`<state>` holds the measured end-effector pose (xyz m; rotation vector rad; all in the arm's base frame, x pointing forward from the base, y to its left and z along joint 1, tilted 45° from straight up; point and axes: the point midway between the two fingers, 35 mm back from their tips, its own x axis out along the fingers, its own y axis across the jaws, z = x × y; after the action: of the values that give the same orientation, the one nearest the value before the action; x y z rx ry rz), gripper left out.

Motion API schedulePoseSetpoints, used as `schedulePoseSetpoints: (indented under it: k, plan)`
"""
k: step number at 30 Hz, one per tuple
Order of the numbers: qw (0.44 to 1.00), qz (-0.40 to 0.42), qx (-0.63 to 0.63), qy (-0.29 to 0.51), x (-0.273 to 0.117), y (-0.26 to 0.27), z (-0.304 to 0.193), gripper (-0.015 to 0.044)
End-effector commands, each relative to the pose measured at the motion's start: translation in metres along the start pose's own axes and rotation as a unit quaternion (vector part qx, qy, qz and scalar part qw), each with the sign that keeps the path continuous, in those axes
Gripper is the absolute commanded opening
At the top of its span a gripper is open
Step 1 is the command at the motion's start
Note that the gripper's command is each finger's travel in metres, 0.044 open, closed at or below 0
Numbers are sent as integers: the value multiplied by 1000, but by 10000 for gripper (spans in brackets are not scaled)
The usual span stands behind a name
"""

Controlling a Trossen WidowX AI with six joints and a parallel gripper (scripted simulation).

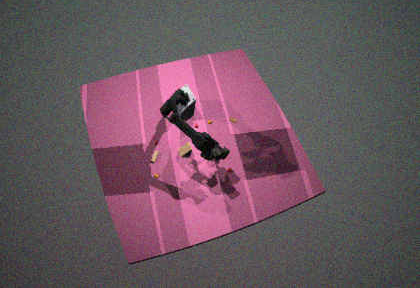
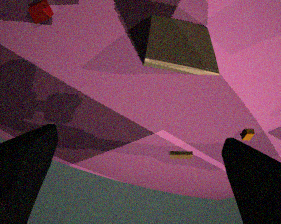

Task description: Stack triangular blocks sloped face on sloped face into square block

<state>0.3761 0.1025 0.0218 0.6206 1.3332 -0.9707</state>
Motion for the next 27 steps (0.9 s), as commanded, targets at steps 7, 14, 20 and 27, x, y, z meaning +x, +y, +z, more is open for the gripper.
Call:
schedulePoseSetpoints:
  k: [7,14,20,27]
  plan:
    - [999,-30,31,-5,7,-30,35,440]
    - [999,-30,31,-5,18,-28,36,440]
    - [999,-30,31,-5,28,-27,37,440]
    - [999,-30,31,-5,39,-26,38,440]
